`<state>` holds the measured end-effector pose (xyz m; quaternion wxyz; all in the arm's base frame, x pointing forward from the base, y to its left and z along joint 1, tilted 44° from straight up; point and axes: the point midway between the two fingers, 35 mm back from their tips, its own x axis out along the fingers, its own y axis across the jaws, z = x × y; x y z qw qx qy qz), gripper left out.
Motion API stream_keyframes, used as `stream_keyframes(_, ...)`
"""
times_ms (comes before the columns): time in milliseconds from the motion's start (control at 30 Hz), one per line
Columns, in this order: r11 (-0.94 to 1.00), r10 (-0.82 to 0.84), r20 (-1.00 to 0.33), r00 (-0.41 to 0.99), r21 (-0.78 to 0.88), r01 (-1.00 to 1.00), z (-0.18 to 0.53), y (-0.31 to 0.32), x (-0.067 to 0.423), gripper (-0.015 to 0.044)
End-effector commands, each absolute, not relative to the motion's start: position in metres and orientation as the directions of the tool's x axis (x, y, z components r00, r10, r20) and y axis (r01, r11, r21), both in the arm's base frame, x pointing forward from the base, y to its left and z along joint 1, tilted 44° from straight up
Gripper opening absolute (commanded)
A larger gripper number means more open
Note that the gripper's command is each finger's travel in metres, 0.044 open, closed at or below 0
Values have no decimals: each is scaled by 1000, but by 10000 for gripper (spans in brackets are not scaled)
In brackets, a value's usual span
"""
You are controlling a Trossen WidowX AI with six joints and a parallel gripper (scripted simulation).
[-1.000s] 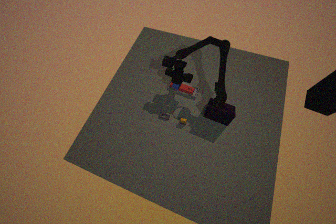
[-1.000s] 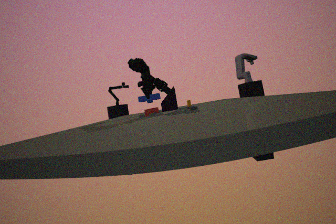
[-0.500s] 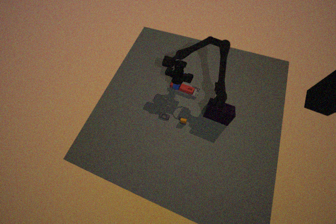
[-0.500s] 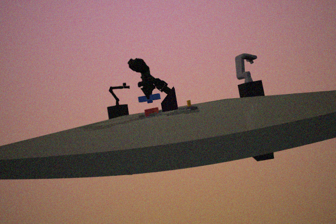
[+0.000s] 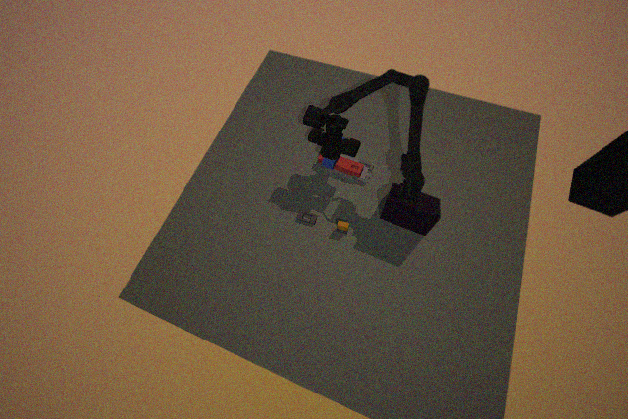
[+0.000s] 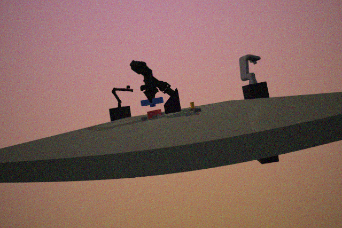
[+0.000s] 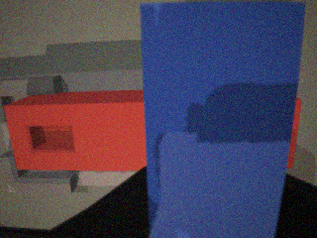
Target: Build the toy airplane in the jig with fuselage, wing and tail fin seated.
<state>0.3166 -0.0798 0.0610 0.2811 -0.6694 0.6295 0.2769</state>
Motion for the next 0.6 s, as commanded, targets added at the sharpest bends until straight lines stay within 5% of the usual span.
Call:
stream_keyframes(0, -49, -690, -723, 47, -19, -999, 55, -86, 315, 196)
stream_keyframes(567, -49, -691, -721, 47, -19, -999, 41, -100, 315, 196)
